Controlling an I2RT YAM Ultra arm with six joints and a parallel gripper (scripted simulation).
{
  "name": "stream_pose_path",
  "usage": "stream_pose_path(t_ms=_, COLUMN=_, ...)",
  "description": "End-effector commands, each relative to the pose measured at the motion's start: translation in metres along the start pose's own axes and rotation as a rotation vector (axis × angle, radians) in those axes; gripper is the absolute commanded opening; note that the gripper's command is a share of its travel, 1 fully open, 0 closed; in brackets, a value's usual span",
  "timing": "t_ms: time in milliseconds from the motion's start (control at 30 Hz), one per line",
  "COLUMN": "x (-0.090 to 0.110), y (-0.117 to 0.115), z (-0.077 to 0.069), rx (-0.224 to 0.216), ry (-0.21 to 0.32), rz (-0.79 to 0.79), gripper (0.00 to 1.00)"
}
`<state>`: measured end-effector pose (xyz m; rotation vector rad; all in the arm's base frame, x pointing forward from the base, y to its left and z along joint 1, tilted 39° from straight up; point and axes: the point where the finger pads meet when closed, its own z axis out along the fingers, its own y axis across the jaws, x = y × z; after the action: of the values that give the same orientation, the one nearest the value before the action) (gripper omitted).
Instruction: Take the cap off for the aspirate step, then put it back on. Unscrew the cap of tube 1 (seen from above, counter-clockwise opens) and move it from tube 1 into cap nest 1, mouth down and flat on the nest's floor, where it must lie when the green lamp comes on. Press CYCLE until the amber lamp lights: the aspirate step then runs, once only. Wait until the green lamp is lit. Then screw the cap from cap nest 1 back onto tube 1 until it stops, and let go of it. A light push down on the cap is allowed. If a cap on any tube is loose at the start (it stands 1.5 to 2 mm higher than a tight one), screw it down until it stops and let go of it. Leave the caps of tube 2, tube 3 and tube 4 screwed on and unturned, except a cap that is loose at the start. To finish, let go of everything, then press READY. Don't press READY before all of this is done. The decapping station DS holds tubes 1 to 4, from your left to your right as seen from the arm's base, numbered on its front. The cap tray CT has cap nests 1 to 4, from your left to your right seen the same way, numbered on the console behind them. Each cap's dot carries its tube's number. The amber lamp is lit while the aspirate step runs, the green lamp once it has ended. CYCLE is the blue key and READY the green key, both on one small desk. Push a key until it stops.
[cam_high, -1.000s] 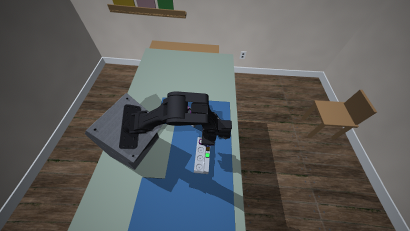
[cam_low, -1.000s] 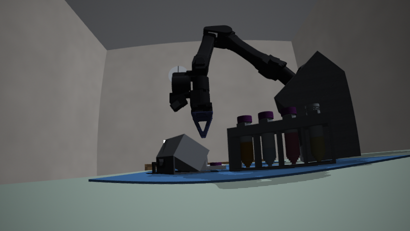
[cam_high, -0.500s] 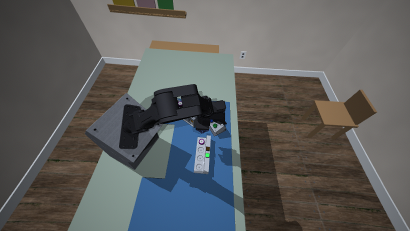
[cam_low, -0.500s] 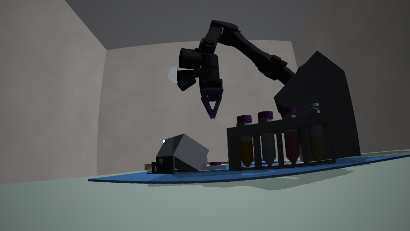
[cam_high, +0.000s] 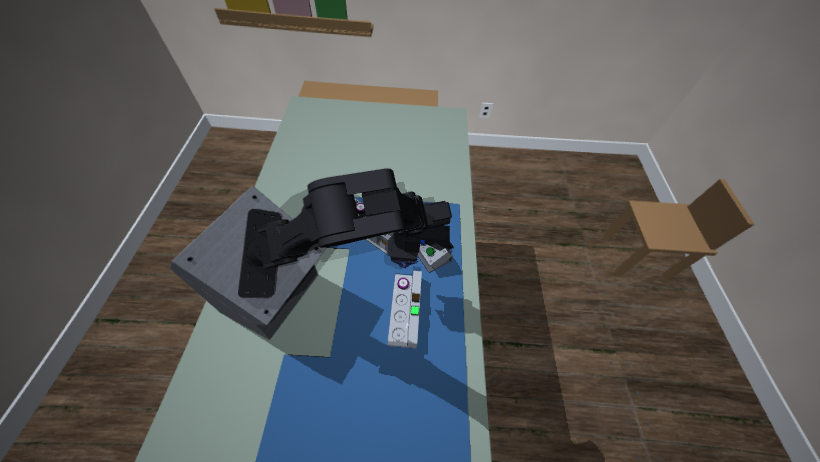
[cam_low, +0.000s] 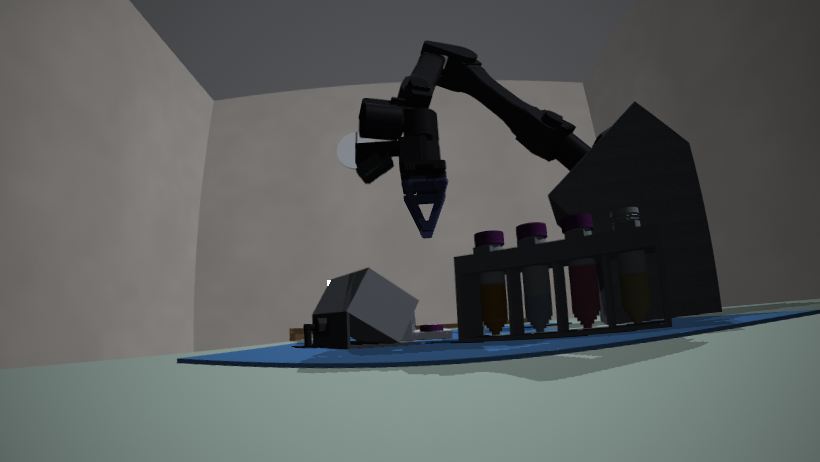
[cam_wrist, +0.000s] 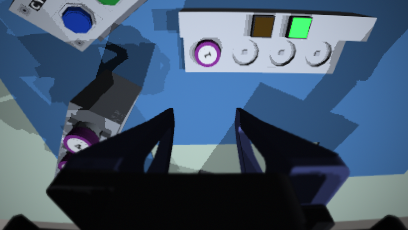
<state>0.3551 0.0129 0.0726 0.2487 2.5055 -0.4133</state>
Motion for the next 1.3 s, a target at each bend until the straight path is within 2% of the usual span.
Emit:
stream_pose_path(t_ms=0, x=-0.003, y=0.000, z=-0.002, rx=-0.003, ry=-0.011, rz=0.005, gripper=0.47)
stream_pose_path(t_ms=233, x=-0.003, y=-0.001, z=-0.002, rx=-0.003, ry=-0.011, rz=0.005, gripper=0.47)
stream_pose_path(t_ms=367, x=-0.003, y=-0.001, z=0.018, rx=-0.003, ry=-0.011, rz=0.005, gripper=0.47)
stream_pose_path(t_ms=433, x=-0.003, y=-0.001, z=0.018, rx=-0.003, ry=-0.011, rz=0.005, gripper=0.47)
stream_pose_path(t_ms=933, x=-0.004, y=-0.001, z=0.093, rx=-0.002, ry=-0.011, rz=0.004, gripper=0.47)
stream_pose_path(t_ms=1000, x=-0.004, y=-0.001, z=0.093, rx=-0.002, ry=-0.011, rz=0.004, gripper=0.47)
stream_pose_path(t_ms=1233, x=-0.004, y=-0.001, z=0.127, rx=-0.002, ry=-0.011, rz=0.004, gripper=0.47)
stream_pose_path(t_ms=1267, x=-0.004, y=-0.001, z=0.127, rx=-0.002, ry=-0.011, rz=0.004, gripper=0.47)
